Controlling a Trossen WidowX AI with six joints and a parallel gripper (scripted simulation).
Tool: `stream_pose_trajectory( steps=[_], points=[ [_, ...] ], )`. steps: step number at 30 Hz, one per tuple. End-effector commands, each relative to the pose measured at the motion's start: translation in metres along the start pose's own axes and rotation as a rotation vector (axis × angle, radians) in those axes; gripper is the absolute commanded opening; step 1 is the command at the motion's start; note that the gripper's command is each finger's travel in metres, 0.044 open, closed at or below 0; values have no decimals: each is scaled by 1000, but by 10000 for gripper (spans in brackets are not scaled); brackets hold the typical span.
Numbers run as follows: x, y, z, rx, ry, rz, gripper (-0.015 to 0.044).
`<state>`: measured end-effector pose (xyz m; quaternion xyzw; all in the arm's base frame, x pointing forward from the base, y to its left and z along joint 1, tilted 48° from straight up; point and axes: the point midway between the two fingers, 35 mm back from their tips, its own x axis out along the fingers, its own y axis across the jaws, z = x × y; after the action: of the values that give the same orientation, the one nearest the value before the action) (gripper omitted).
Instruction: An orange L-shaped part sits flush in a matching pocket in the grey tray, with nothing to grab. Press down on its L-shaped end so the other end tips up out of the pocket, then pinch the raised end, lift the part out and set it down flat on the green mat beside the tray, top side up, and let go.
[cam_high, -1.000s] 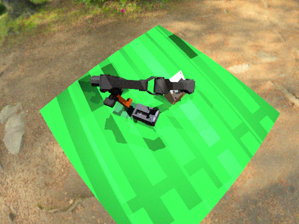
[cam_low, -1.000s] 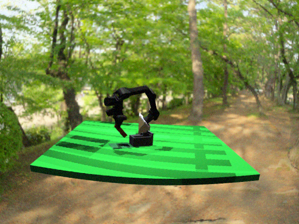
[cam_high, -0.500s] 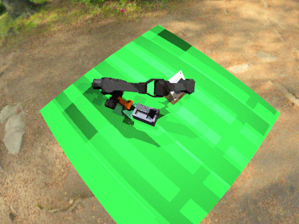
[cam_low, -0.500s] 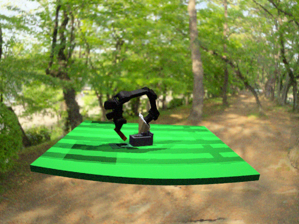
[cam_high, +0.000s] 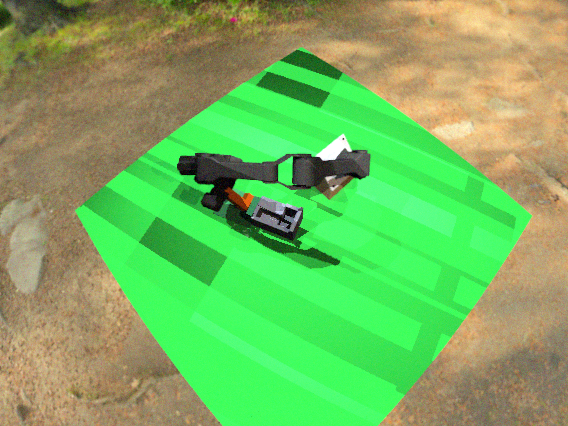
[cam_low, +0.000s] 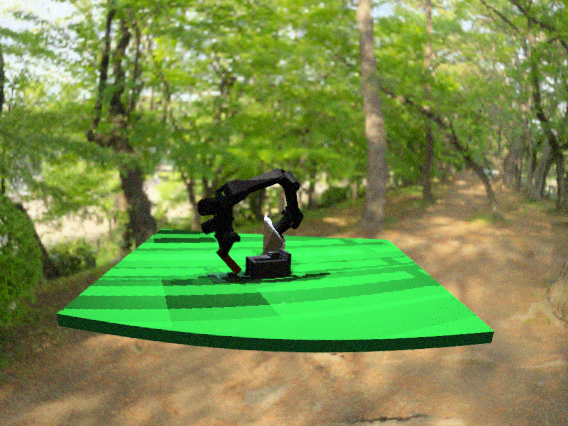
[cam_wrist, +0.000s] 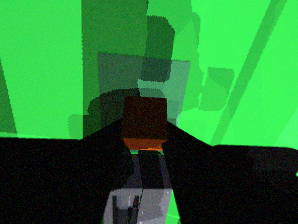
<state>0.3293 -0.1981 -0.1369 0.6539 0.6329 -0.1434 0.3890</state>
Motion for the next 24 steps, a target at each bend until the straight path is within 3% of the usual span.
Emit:
stream_pose_trajectory(
  steps=[1, 8, 18, 24],
  points=[
    [6, -1, 0, 9, 3, 7, 0],
    [8, 0, -1, 0, 2, -1, 0],
    [6, 0, 0, 0, 2, -1, 263],
    [-44, 1, 2, 6, 0, 2, 400]
  ],
)
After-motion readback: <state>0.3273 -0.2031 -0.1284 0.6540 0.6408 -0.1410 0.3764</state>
